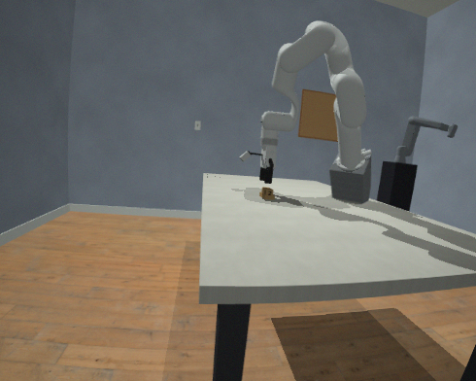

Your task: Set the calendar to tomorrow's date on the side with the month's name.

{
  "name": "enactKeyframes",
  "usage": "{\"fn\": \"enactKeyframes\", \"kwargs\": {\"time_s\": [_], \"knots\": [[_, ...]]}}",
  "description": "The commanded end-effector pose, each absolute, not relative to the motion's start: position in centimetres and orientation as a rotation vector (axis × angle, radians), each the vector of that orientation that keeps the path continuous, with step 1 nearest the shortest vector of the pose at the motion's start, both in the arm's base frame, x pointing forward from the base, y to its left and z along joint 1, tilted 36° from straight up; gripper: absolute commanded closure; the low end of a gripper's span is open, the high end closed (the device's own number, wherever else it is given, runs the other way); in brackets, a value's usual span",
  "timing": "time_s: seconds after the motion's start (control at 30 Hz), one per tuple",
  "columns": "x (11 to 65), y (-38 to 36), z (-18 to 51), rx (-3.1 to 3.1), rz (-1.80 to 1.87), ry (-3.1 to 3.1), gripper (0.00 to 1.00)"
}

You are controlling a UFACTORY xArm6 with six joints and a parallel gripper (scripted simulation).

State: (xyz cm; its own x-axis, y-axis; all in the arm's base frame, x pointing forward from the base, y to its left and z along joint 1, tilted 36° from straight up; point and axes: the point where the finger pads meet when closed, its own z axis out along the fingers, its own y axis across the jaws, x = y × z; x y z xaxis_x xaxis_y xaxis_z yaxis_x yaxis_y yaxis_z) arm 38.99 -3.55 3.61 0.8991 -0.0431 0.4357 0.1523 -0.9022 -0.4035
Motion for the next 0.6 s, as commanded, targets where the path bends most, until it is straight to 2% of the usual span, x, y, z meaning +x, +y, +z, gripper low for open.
{"fn": "enactKeyframes", "kwargs": {"time_s": [0.0,0.23,0.57], "knots": [[38.5,-3.8,3.3,-2.626,-0.614,-0.060,0.00],[38.1,-3.9,3.1,-2.583,-0.533,0.240,0.00],[36.1,-4.3,1.8,-2.576,-0.524,0.272,0.00]]}}
